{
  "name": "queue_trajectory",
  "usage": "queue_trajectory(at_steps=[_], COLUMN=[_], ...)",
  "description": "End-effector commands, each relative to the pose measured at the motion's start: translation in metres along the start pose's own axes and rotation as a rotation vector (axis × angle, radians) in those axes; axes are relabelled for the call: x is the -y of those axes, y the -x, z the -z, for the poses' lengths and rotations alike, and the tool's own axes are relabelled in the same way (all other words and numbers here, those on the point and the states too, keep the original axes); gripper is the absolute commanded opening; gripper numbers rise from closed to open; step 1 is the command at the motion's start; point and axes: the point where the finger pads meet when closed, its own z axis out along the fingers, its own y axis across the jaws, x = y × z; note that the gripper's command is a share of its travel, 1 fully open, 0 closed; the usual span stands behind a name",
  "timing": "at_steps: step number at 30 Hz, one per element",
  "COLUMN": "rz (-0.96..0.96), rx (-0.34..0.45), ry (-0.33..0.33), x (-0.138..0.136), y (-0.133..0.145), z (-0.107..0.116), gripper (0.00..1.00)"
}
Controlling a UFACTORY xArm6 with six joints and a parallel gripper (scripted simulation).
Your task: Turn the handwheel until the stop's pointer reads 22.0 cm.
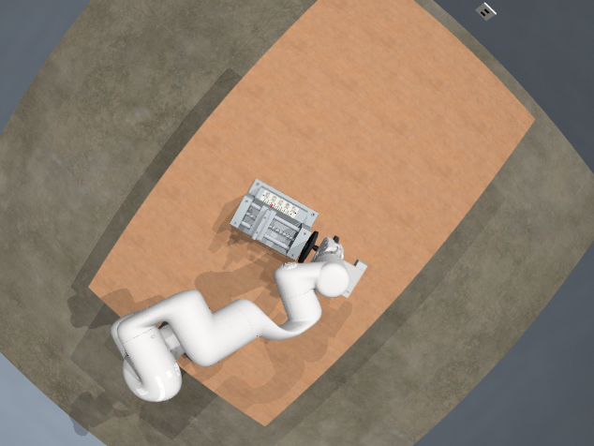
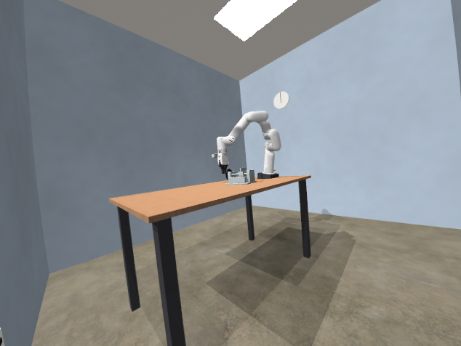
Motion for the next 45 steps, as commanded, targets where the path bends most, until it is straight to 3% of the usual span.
queue_trajectory(at_steps=[1,33,45], rz=[0.000,0.000,0.000], rx=[-0.003,-0.003,-0.003], ry=[-0.003,-0.003,-0.003], x=[-0.001,-0.028,-0.043], y=[-0.001,-0.001,-0.001], z=[0.002,0.001,-0.012], gripper=[0.06,0.06,0.06])
